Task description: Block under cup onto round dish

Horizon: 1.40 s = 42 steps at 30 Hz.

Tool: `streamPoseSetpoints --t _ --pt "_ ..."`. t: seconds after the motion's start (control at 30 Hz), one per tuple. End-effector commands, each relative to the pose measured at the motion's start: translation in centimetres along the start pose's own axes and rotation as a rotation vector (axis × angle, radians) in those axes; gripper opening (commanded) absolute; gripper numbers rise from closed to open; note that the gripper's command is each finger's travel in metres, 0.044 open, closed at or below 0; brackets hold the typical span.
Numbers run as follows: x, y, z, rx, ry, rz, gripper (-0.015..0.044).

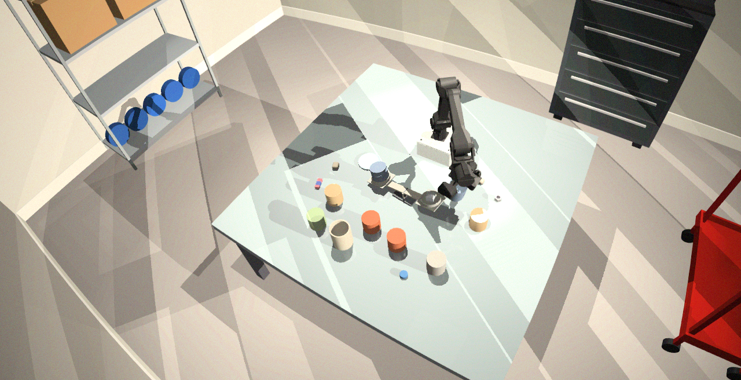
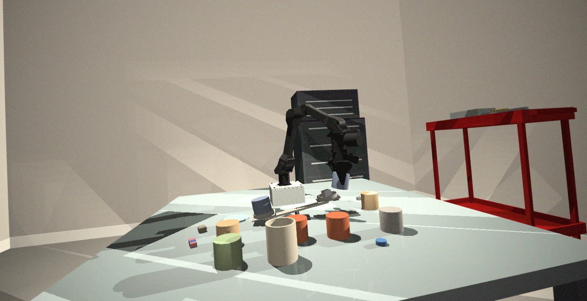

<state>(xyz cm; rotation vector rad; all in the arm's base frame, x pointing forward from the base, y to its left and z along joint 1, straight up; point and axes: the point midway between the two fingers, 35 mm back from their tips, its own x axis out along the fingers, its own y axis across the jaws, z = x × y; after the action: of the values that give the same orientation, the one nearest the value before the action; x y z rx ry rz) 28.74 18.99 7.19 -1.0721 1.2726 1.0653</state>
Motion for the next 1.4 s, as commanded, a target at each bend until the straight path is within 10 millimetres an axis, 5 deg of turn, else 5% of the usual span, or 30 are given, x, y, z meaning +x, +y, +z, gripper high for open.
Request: streamPoseSetpoints --t 0.0,0.23,0.57,1.13,1.37 --pt "1.2 2.1 1.3 0.003 -0.010 -0.005 0.0000" --pt "3.4 5.5 2.8 0.003 -0.015 -0.004 0.0000" --pt "7.2 5.5 2.9 0.003 -0.015 -0.004 0.0000" --pt "9.2 5.5 2.9 0.003 -0.015 -0.004 0.0000" --pt "8.8 5.6 2.8 -0.001 -0.010 -0.003 0.0184"
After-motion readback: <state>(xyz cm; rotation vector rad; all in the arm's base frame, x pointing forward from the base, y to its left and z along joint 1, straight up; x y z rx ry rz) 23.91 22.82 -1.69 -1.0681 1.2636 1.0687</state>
